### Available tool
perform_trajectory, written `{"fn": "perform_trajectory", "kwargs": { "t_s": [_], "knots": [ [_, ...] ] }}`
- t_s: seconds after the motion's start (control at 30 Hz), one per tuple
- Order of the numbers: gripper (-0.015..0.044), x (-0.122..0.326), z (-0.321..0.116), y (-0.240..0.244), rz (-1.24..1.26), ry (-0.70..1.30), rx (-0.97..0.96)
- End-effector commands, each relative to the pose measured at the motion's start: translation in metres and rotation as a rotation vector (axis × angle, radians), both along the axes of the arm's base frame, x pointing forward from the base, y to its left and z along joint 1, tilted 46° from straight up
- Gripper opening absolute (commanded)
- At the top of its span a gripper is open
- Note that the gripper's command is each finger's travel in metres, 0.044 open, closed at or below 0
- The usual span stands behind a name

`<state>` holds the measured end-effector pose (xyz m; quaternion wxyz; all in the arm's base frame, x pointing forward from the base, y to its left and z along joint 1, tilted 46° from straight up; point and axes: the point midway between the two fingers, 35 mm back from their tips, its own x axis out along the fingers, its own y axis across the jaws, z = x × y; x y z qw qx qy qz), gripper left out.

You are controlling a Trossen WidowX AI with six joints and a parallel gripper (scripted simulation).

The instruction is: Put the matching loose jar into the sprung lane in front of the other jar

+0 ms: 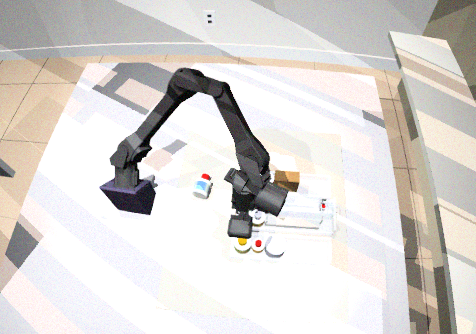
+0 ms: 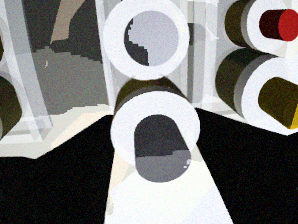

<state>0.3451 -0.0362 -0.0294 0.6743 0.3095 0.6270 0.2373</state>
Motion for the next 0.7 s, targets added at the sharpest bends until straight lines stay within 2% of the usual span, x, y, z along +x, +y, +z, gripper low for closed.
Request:
{"fn": "perform_trajectory", "kwargs": {
  "t_s": [0.0, 0.67],
  "knots": [
    [0.0000, 0.0067, 0.0034, -0.0023, -0.008, -0.024, 0.002],
    [0.0000, 0.0069, 0.0022, -0.0010, -0.008, -0.024, 0.002]
  ]
}}
